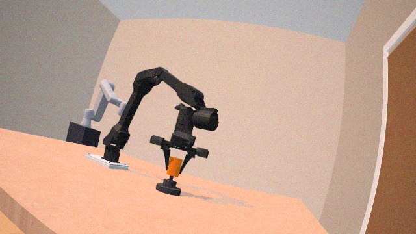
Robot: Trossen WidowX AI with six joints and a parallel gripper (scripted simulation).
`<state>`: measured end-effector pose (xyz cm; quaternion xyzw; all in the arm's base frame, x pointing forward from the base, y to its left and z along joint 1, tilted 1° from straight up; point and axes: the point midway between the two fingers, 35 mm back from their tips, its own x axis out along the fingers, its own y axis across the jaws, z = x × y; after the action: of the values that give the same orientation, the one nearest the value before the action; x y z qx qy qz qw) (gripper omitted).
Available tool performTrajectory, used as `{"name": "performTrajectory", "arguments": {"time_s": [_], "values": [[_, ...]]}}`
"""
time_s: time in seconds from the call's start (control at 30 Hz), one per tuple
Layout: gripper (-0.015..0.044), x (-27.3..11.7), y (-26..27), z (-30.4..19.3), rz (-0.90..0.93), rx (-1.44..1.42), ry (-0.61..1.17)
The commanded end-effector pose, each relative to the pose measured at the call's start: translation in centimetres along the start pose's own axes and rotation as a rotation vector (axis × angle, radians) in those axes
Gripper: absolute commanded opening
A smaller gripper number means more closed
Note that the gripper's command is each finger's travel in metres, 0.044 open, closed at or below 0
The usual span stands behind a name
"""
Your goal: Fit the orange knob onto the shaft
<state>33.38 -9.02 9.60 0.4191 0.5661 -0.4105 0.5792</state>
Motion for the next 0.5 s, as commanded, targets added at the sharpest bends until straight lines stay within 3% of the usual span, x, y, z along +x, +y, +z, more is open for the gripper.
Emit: {"name": "performTrajectory", "arguments": {"time_s": [0.0,0.47], "values": [[0.0,-0.35,-0.06,-0.06,0.005,0.04,-0.003],[0.0,0.19,-0.46,-0.29,0.005,0.048,-0.003]]}}
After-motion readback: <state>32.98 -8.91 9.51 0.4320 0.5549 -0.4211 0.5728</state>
